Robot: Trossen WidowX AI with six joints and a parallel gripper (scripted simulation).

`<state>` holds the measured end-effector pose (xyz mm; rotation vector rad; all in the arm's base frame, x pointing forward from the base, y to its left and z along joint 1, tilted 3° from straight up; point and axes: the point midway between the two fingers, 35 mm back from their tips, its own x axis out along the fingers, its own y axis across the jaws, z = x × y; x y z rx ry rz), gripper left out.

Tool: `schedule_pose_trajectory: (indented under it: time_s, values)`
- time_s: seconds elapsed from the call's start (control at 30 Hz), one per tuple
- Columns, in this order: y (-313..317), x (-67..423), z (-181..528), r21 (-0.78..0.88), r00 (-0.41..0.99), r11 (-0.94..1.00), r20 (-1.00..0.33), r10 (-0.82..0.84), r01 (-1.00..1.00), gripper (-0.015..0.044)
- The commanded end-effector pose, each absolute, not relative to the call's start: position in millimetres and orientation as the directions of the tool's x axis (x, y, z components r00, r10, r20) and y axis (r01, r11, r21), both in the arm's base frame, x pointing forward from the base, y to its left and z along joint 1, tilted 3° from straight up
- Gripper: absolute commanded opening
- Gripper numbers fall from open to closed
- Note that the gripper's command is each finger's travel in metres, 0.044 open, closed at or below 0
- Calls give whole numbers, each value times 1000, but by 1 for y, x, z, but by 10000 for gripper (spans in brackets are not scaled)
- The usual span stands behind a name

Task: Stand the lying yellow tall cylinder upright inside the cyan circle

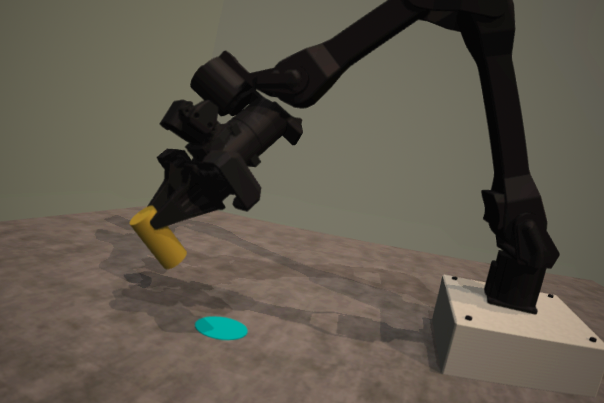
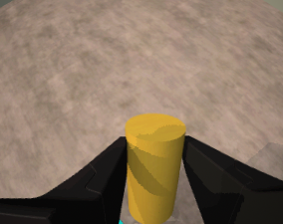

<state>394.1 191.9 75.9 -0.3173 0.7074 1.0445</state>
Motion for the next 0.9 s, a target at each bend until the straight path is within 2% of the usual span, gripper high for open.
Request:
schedule_pose_trajectory:
  time_s: [0.0,0.87]
  values:
    - [191,395,76,95,316,485,-649,692,-869,105]
    - [185,396,79,116,355,476,-520,777,-872,105]
